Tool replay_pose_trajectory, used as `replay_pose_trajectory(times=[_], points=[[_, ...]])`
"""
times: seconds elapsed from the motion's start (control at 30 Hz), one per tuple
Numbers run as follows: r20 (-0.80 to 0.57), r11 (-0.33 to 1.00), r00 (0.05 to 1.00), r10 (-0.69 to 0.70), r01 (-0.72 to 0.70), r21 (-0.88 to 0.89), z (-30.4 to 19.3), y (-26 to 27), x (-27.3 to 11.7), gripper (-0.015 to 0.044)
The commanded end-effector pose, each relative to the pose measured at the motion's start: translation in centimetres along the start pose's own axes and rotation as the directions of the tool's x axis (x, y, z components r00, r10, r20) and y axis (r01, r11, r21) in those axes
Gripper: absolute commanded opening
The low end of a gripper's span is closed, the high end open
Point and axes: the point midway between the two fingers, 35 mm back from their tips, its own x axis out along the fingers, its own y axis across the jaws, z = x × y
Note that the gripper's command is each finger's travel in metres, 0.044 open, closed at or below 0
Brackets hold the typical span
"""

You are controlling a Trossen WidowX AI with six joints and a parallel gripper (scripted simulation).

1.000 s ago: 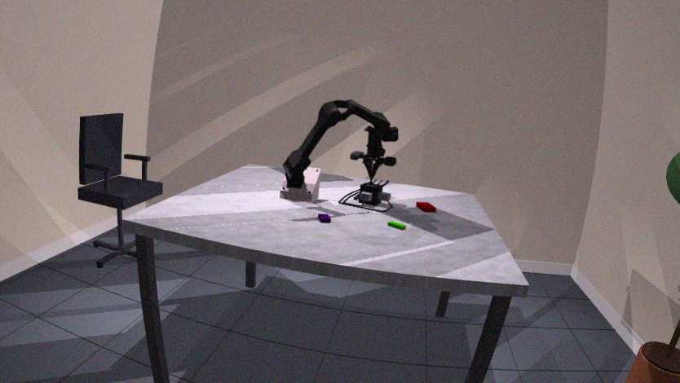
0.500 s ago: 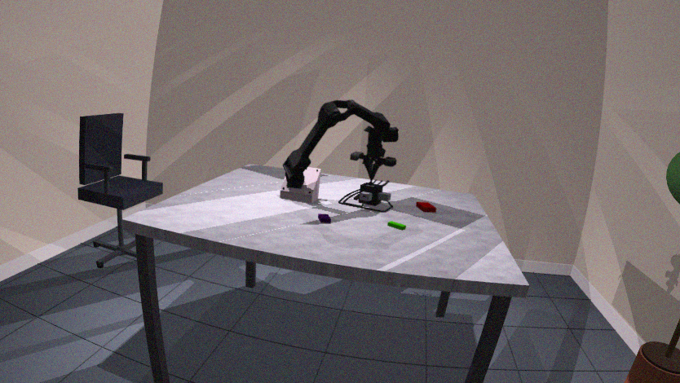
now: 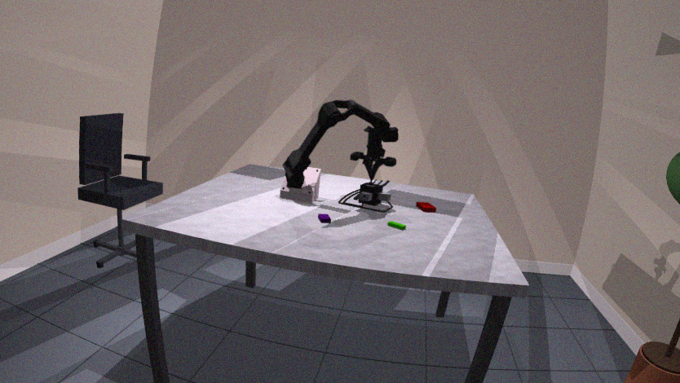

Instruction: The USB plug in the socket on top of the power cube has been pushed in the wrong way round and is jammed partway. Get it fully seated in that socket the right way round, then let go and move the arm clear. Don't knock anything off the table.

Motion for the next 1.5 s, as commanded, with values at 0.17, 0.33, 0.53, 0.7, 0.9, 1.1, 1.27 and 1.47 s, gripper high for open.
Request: replay_pose_trajectory(times=[0.17, 0.33, 0.53, 0.7, 0.9, 1.1, 1.27, 1.47], points=[[-0.003, 1.000, 1.000, 0.000, 0.000, -0.004, -0.09, -0.08, 0.26, 0.0000], [-0.003, 1.000, 1.000, 0.000, 0.000, -0.004, -0.09, -0.08, 0.28, 0.0000], [-0.003, 1.000, 1.000, 0.000, 0.000, -0.004, -0.09, -0.08, 0.28, 0.0000], [-0.003, 1.000, 1.000, 0.000, 0.000, -0.004, -0.09, -0.08, 0.28, 0.0000], [-0.003, 1.000, 1.000, 0.000, 0.000, -0.004, -0.09, -0.08, 0.28, 0.0000], [-0.003, 1.000, 1.000, 0.000, 0.000, -0.004, -0.09, -0.08, 0.28, 0.0000], [0.003, 1.000, 1.000, -0.002, 0.002, 0.000, 0.08, 0.00, 0.08, 0.0053], [0.003, 1.000, 1.000, -0.002, 0.002, 0.000, 0.08, 0.00, 0.08, 0.0095]])
